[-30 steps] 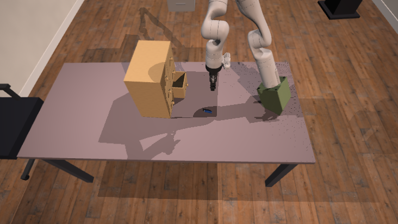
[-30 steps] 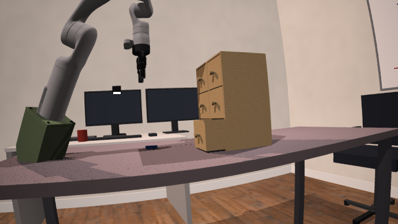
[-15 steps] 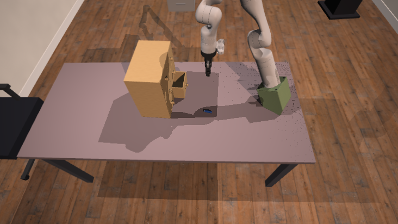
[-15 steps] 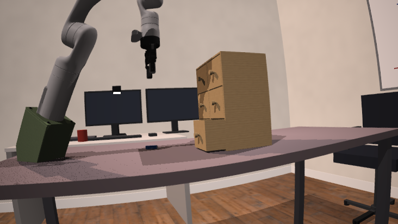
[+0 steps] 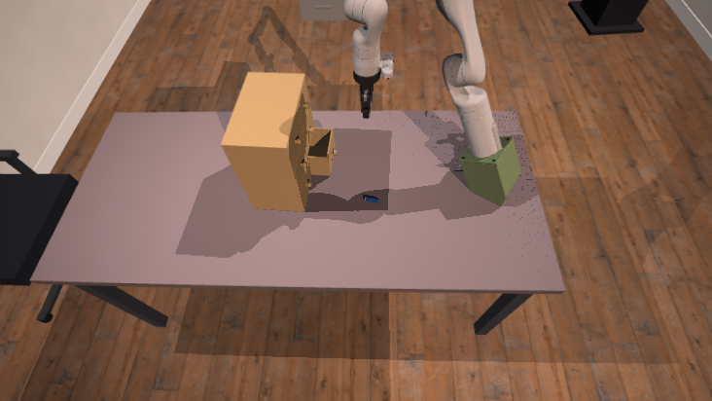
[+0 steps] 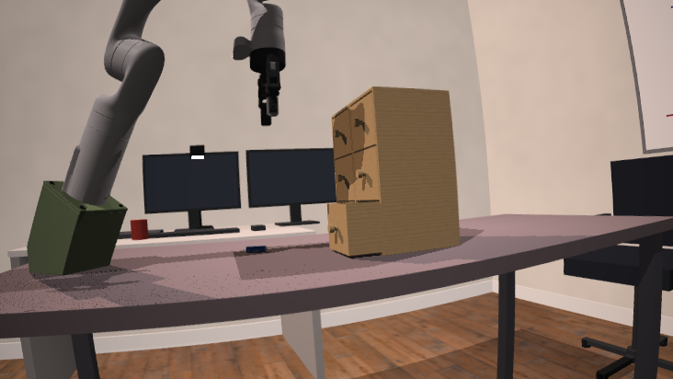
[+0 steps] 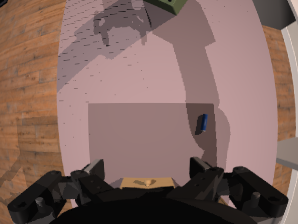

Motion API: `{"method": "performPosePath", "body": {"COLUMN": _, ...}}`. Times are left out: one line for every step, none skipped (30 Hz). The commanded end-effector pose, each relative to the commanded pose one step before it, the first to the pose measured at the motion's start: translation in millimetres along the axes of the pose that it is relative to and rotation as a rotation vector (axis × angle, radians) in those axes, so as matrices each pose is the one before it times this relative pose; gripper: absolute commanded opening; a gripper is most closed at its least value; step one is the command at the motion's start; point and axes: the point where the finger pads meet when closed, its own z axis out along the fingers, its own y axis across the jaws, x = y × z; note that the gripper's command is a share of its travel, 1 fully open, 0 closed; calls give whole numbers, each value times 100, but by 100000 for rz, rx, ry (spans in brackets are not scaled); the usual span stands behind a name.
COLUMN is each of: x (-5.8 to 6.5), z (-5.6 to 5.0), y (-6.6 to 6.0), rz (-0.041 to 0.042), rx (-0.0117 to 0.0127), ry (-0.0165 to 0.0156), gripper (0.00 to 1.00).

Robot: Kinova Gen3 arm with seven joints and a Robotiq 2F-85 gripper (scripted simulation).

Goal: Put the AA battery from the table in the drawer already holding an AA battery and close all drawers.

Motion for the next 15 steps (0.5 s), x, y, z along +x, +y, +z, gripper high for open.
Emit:
{"method": "performPosePath", "body": {"x": -353, "z": -203, "y": -836, "rz": 1661, "rx": -1164, "ry": -436, "gripper": 100}}
{"method": "performPosePath", "body": {"x": -70, "z": 1, "y": -217, "rz": 0, "rx": 1, "ry": 3, "gripper": 100}}
{"method": "performPosePath", "body": {"x": -57, "z": 0, "y": -182, "rz": 0, "rx": 0, "ry": 1, "gripper": 100}}
{"method": "performPosePath", "body": {"x": -46, "z": 0, "y": -147, "rz": 0, "rx": 0, "ry": 0, "gripper": 100}}
{"method": "performPosePath", "body": {"x": -35, "z": 0, "y": -115, "rz": 0, "rx": 0, "ry": -1, "gripper": 100}}
{"method": "performPosePath", "body": {"x": -26, "z": 0, "y": -86, "rz": 0, "rx": 0, "ry": -1, "gripper": 100}}
{"method": "performPosePath", "body": {"x": -18, "z": 0, "y": -60, "rz": 0, "rx": 0, "ry": -1, "gripper": 100}}
{"method": "performPosePath", "body": {"x": -11, "z": 0, "y": -38, "rz": 0, "rx": 0, "ry": -1, "gripper": 100}}
{"method": "performPosePath", "body": {"x": -6, "z": 0, "y": -20, "rz": 0, "rx": 0, "ry": 0, "gripper": 100}}
{"method": "performPosePath", "body": {"x": -2, "z": 0, "y": -8, "rz": 0, "rx": 0, "ry": 0, "gripper": 100}}
{"method": "performPosePath", "body": {"x": 0, "z": 0, "y": 0, "rz": 0, "rx": 0, "ry": 0, "gripper": 100}}
{"method": "performPosePath", "body": {"x": 0, "z": 0, "y": 0, "rz": 0, "rx": 0, "ry": 0, "gripper": 100}}
{"method": "performPosePath", "body": {"x": 0, "z": 0, "y": -1, "rz": 0, "rx": 0, "ry": 0, "gripper": 100}}
{"method": "performPosePath", "body": {"x": 0, "z": 0, "y": 0, "rz": 0, "rx": 0, "ry": 0, "gripper": 100}}
{"method": "performPosePath", "body": {"x": 0, "z": 0, "y": 0, "rz": 1, "rx": 0, "ry": 0, "gripper": 100}}
